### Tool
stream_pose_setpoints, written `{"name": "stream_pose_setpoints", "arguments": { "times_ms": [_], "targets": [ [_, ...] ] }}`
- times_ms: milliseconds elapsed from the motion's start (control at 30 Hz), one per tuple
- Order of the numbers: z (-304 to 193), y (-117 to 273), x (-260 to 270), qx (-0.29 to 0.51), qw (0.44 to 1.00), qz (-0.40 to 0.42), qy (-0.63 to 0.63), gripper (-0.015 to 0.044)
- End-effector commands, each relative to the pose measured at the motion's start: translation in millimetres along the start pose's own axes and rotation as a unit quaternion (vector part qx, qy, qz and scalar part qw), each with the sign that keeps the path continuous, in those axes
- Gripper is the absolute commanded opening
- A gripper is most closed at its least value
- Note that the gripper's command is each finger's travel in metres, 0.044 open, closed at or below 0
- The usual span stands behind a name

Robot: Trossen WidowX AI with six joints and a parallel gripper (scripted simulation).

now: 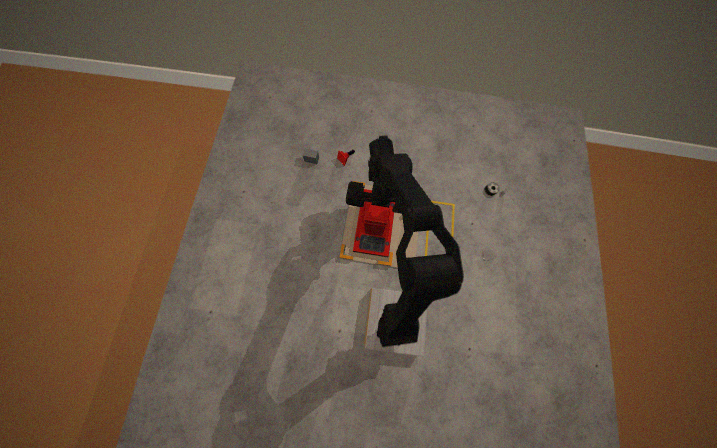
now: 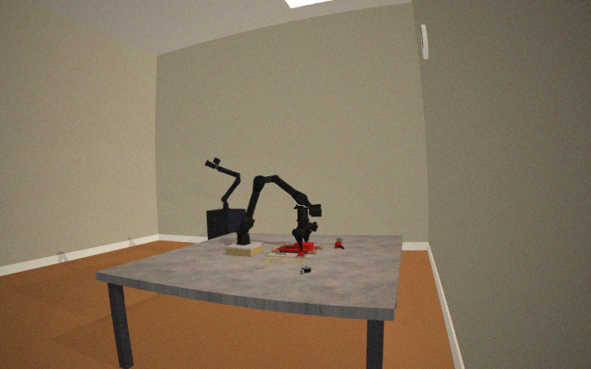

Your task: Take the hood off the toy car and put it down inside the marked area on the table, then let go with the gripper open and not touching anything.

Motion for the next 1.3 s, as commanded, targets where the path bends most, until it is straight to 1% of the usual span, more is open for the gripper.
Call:
{"name": "stream_pose_setpoints", "arguments": {
  "times_ms": [0, 100, 200, 533, 900, 1267],
  "targets": [
    [0.2, -1.9, 0.4, -0.001, 1.0, 0.002, 0.002, 0.044],
    [0.1, -3.4, 0.4, -0.001, 1.0, 0.002, 0.002, 0.044],
    [-0.1, -2.0, 0.0, 0.0, 1.0, 0.0, 0.0, 0.0361],
    [-0.1, -2.0, 0.0, 0.0, 1.0, 0.0, 0.0, 0.0295],
    [0.1, 3.4, 0.0, 0.0, 1.0, 0.0, 0.0, 0.0006],
    [0.3, 10.6, 0.1, 0.0, 1.0, 0.0, 0.0, 0.0]
  ]
}}
Point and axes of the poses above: the point midway between the two fingers, 35 mm back from their tips, its own y axis back along the fingers, its own x axis across the jaws, z = x × y, the point moved 4 cm from there along y, back along the fingers, and after that the axes turned 12 degrees about y, right-handed, at the moved point
